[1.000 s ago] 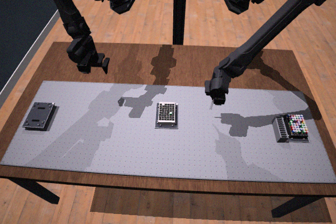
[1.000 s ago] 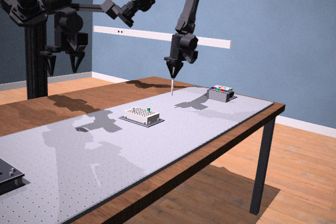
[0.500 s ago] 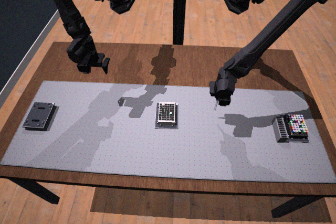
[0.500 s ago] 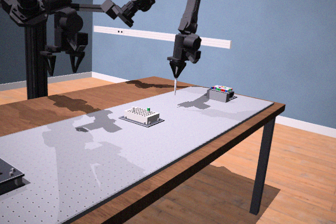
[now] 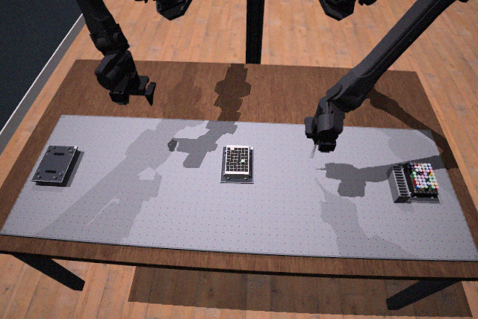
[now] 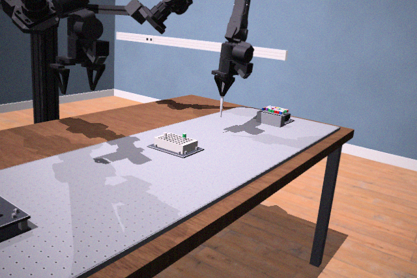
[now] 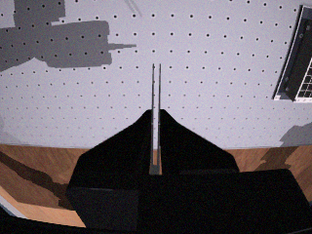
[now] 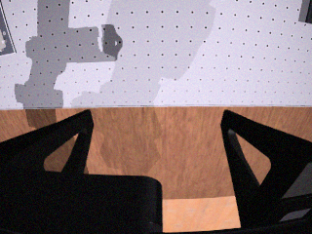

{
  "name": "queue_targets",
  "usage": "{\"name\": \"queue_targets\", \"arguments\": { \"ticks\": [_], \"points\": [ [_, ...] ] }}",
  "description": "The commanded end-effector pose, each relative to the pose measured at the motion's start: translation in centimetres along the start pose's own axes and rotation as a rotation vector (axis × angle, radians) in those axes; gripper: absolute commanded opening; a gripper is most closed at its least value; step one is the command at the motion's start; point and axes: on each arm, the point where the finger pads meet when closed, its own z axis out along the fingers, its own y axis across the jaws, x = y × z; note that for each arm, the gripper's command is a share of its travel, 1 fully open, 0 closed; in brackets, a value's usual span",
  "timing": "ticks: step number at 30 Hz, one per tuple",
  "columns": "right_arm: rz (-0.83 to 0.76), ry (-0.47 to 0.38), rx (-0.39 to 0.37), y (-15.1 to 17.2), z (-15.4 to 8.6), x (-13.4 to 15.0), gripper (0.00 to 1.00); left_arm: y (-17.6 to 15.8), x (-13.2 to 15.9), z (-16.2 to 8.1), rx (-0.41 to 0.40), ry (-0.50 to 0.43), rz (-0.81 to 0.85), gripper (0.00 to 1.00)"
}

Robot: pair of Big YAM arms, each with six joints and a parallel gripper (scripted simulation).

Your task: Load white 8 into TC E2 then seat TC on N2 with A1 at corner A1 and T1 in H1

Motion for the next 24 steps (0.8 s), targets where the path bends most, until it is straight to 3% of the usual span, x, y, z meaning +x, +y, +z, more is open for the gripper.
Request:
{"name": "queue_targets", "arguments": {
  "ticks": [1,10,11,16,24],
  "points": [
    [-0.01,-0.016,-0.001,0.0,-0.2,-0.6,1.0,1.9,-0.9,-0.6,-0.006,-0.013,-0.011,0.07],
    [-0.01,-0.016,-0.001,0.0,-0.2,-0.6,1.0,3.1,-0.8,-0.6,-0.007,-0.005,-0.006,0.07],
    [-0.01,-0.016,-0.001,0.0,-0.2,-0.6,1.0,2.6,0.2,0.6,-0.008,0.02,0.009,0.07],
    [-0.01,-0.016,-0.001,0.0,-0.2,-0.6,1.0,4.1,-1.4,-0.7,-0.006,-0.015,-0.012,0.07],
    [-0.01,-0.016,-0.001,0.0,-0.2,-0.6,1.0,5.4,-1.1,-0.6,-0.007,-0.005,-0.005,0.07]
  ]
}}
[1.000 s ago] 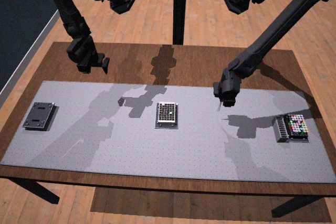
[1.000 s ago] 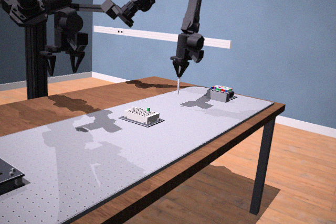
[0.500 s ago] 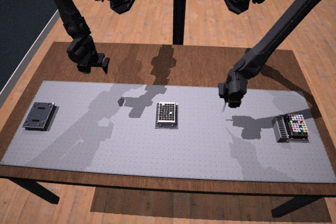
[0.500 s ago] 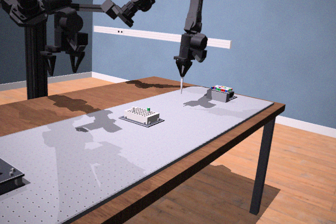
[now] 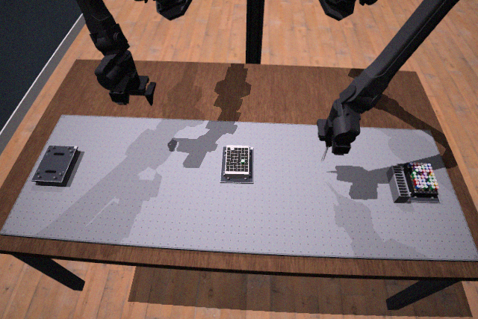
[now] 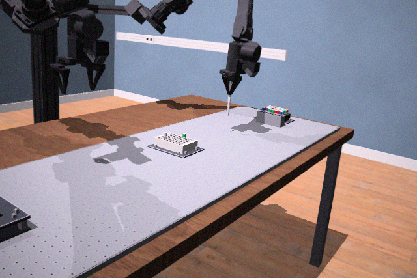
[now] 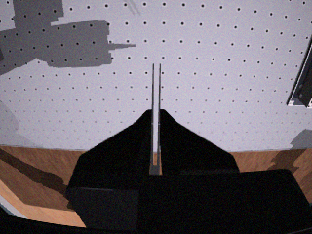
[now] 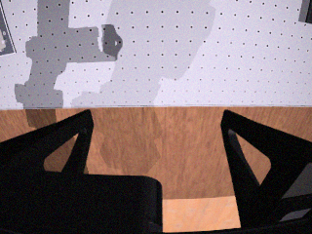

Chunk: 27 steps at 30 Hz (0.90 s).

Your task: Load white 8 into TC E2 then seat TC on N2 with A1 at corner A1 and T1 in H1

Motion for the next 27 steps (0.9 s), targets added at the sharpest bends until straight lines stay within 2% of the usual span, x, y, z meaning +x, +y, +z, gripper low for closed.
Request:
{"name": "queue_targets", "arguments": {
  "ticks": [1,3,4,7,20,21,24,27],
  "points": [
    [-0.01,-0.016,-0.001,0.0,-0.2,-0.6,1.0,1.7,-0.3,-0.4,-0.006,-0.002,0.0,0.07],
    [-0.01,-0.016,-0.001,0.0,-0.2,-0.6,1.0,1.7,-0.3,-0.4,-0.006,-0.002,0.0,0.07],
    [-0.01,-0.016,-0.001,0.0,-0.2,-0.6,1.0,1.2,0.7,0.8,-0.006,0.028,0.016,0.07],
    [-0.01,-0.016,-0.001,0.0,-0.2,-0.6,1.0,2.4,-0.5,-0.4,-0.006,-0.001,0.0,0.07],
    [-0.01,-0.016,-0.001,0.0,-0.2,-0.6,1.0,4.1,-0.8,-0.4,-0.006,-0.001,0.001,0.07],
    [-0.01,-0.016,-0.001,0.0,-0.2,-0.6,1.0,3.8,-0.2,0.5,-0.005,0.018,0.011,0.07],
    [-0.01,-0.016,-0.001,0.0,-0.2,-0.6,1.0,4.9,-1.2,-0.6,-0.007,-0.008,-0.003,0.07],
    [-0.01,-0.016,-0.001,0.0,-0.2,-0.6,1.0,5.4,-1.4,-0.6,-0.007,-0.011,-0.004,0.07]
  ]
}}
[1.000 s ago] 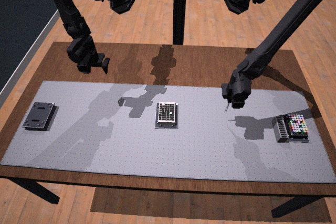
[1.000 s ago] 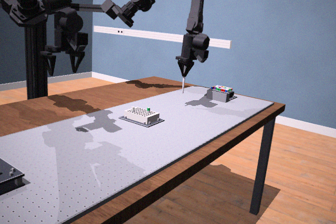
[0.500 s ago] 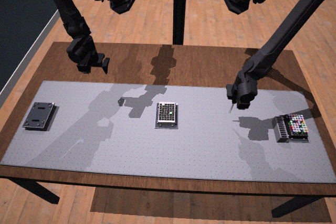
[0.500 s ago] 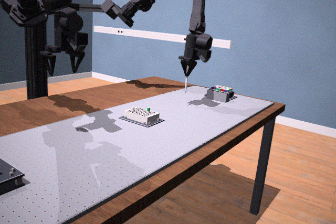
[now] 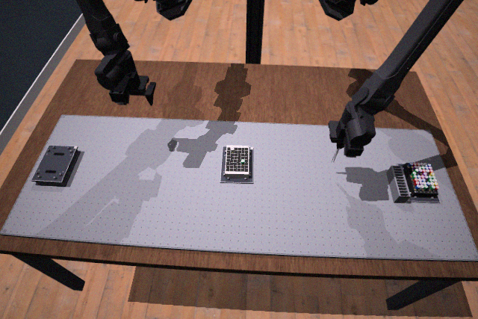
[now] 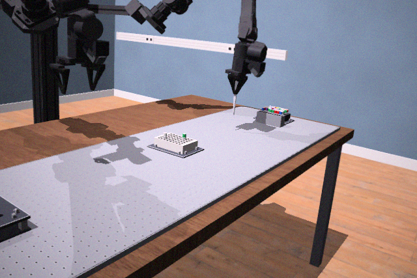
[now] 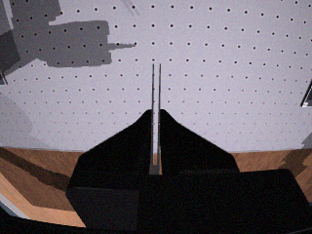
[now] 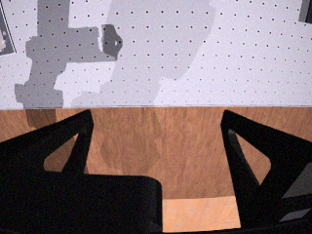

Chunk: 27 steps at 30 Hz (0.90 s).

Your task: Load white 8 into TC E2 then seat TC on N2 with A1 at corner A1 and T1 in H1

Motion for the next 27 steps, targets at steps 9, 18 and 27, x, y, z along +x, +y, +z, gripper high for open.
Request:
{"name": "queue_targets", "arguments": {
  "ticks": [9,18,27],
  "points": [
    [-0.01,-0.016,-0.001,0.0,-0.2,-0.6,1.0,3.0,-1.3,-0.5,-0.009,-0.014,-0.007,0.07],
    [-0.01,-0.016,-0.001,0.0,-0.2,-0.6,1.0,4.6,-1.8,-1.0,-0.01,-0.023,-0.011,0.07],
    [-0.01,-0.016,-0.001,0.0,-0.2,-0.6,1.0,5.7,-1.7,-0.9,-0.01,-0.019,-0.009,0.07]
  ]
}}
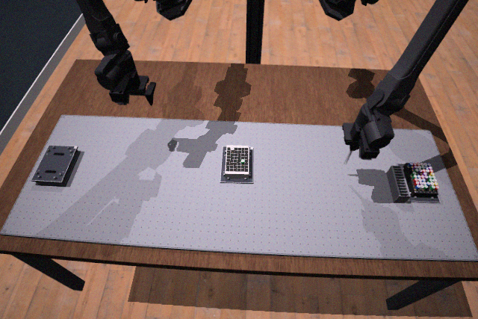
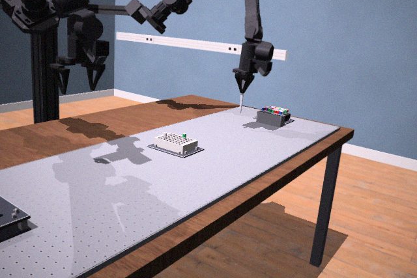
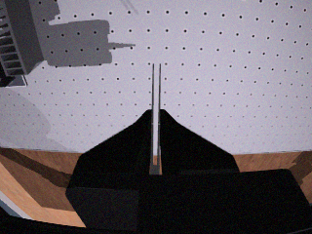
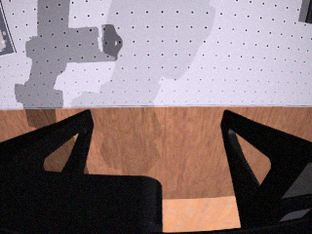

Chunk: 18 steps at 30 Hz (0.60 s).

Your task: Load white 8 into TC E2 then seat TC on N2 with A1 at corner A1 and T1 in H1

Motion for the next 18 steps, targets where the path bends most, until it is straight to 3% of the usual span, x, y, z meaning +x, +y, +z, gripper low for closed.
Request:
{"name": "queue_targets", "arguments": {
  "ticks": [1,18],
  "points": [
    [-0.01,-0.016,-0.001,0.0,-0.2,-0.6,1.0,1.2,-1.0,-0.2,-0.006,-0.014,-0.003,0.07],
    [-0.01,-0.016,-0.001,0.0,-0.2,-0.6,1.0,4.1,-2.0,-0.9,-0.009,-0.031,-0.009,0.07]
  ]
}}
